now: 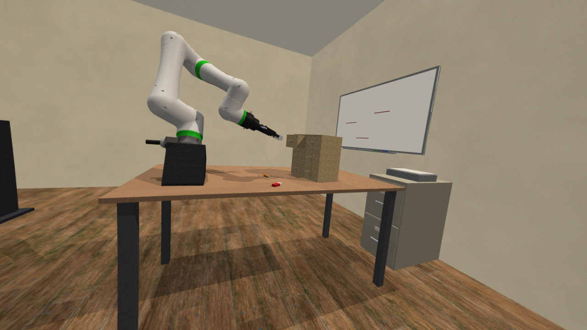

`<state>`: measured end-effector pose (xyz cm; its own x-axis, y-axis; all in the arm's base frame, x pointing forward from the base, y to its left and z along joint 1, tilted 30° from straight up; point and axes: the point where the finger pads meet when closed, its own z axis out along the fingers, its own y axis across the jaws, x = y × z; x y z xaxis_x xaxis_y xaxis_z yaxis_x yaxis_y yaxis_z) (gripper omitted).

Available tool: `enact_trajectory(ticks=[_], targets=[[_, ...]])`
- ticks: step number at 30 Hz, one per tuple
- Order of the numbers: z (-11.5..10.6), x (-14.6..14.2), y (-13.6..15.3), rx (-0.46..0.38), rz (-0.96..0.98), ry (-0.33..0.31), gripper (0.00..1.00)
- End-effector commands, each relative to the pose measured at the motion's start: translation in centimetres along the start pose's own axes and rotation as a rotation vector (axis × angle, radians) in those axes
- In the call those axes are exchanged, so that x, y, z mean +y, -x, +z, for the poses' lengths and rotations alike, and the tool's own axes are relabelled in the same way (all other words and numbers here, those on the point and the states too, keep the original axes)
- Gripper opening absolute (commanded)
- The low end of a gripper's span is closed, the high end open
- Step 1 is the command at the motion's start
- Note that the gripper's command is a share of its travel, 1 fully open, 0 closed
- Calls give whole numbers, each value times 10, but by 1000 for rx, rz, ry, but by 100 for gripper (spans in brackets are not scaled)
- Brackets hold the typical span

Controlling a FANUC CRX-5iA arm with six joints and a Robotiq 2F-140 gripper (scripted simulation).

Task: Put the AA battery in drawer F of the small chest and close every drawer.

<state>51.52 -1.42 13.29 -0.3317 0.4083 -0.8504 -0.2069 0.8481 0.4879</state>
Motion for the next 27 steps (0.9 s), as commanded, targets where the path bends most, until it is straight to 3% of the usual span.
enact_trajectory(ticks=[1,15,27], targets=[[-16,0,1,0,0,0,20],[-21,0,2,7,0,1,20],[-27,0,4,65,0,1,20]])
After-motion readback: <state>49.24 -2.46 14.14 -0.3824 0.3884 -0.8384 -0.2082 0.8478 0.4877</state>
